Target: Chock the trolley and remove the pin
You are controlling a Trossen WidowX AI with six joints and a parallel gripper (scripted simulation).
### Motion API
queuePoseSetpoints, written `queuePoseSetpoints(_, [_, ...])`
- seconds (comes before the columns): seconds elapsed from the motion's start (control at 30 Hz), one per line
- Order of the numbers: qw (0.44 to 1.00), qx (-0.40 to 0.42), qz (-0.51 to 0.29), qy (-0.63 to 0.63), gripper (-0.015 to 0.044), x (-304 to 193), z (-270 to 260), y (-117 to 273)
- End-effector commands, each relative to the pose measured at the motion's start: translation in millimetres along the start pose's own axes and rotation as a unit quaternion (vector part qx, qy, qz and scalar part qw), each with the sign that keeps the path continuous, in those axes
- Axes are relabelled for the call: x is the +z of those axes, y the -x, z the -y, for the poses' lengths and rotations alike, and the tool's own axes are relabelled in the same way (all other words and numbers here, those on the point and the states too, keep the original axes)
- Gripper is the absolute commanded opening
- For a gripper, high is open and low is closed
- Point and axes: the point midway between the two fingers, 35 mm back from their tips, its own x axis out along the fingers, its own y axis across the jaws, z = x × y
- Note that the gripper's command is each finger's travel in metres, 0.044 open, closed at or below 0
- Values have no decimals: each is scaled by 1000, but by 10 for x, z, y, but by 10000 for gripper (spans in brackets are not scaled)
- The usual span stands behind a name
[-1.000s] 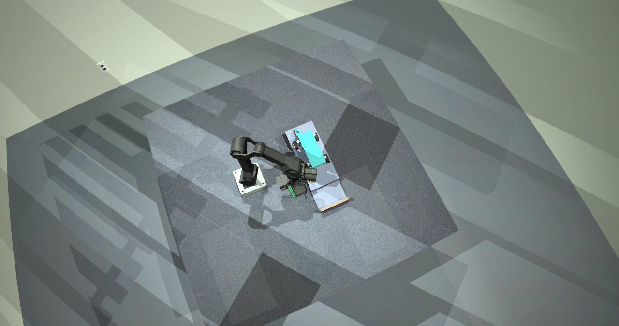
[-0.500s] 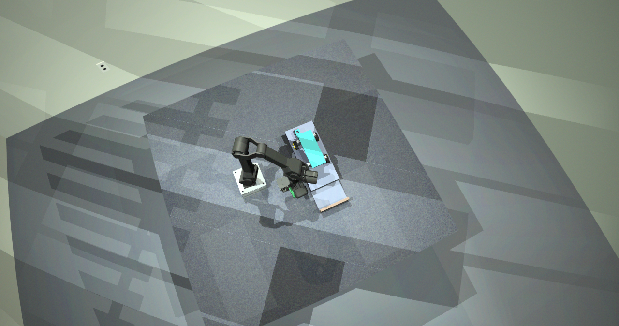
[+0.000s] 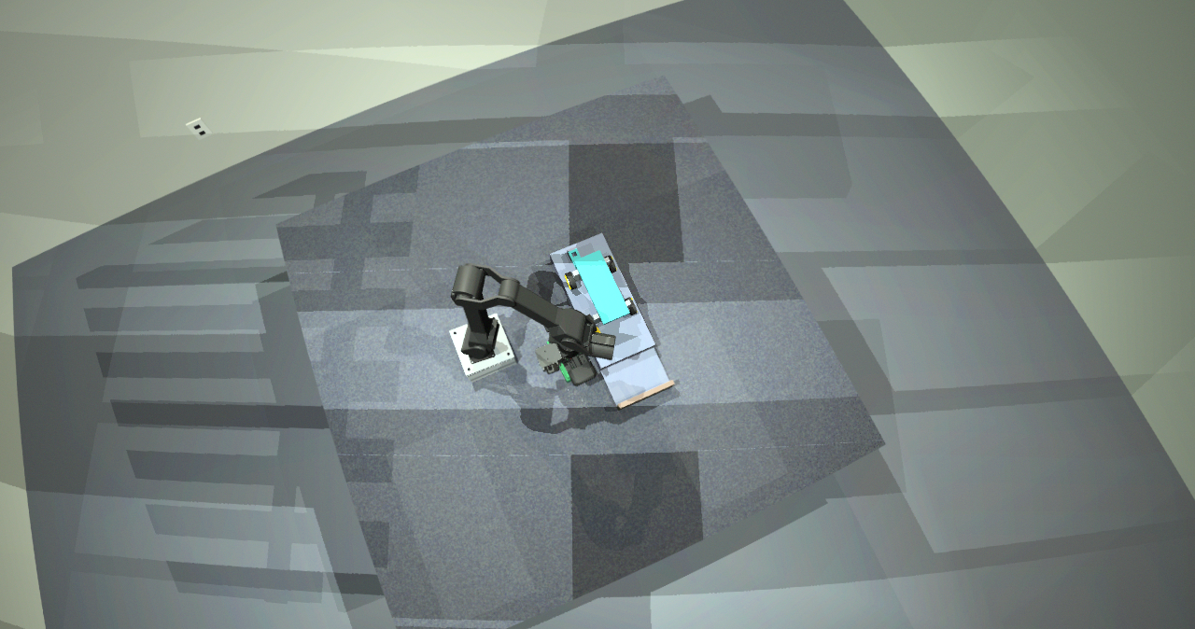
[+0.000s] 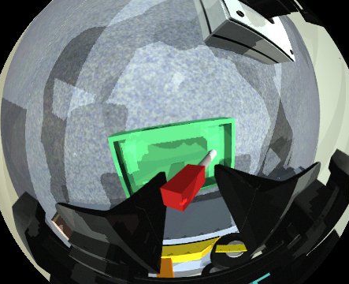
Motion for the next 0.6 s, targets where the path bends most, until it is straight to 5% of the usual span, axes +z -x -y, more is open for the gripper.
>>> queuePoseSetpoints(0.0, [1000, -1, 1, 2, 190, -5, -25, -17])
queuePoseSetpoints(0.57, [1000, 0, 1, 2, 190, -12, -108, -68])
